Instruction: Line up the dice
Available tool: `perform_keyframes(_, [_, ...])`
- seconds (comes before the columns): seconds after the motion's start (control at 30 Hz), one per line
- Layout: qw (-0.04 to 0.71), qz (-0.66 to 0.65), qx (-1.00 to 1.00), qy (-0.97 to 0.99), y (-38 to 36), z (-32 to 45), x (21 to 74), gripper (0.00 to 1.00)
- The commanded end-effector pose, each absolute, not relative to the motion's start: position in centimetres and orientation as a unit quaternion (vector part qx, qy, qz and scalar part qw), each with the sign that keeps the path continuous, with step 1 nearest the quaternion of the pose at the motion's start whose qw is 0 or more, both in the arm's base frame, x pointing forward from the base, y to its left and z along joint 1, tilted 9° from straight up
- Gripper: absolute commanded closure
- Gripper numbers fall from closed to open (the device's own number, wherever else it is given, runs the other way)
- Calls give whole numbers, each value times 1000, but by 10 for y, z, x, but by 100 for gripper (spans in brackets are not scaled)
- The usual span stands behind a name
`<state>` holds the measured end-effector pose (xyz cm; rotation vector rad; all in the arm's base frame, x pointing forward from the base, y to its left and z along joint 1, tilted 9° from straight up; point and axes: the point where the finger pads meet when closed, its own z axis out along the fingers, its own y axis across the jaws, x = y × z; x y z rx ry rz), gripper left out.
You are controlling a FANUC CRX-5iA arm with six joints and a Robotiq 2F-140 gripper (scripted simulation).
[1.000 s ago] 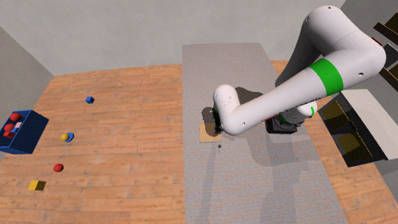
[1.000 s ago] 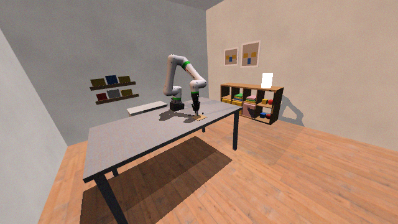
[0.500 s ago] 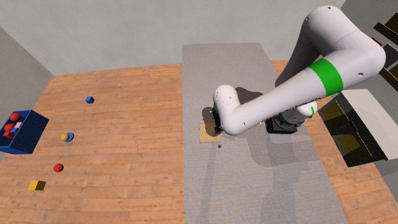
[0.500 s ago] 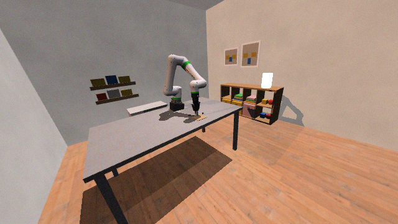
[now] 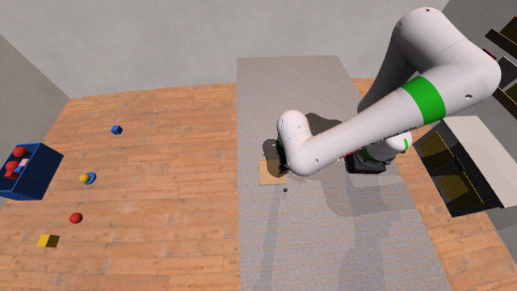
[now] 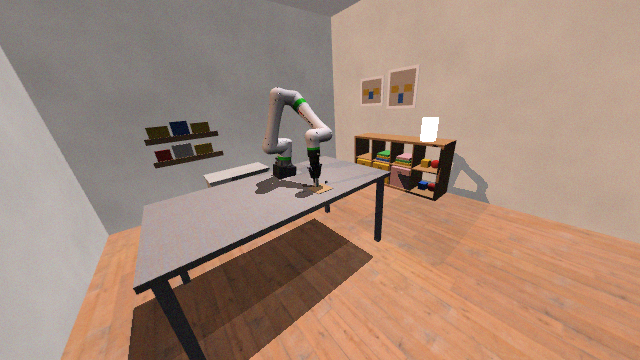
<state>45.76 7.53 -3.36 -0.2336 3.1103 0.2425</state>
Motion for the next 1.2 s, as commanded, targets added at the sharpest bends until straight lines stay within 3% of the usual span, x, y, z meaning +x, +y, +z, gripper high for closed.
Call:
perform_keyframes(0.0, [7,77,-75,994,75,-33,458,93])
perform_keyframes(1.17, [7,77,-75,994,76,-37,458,93])
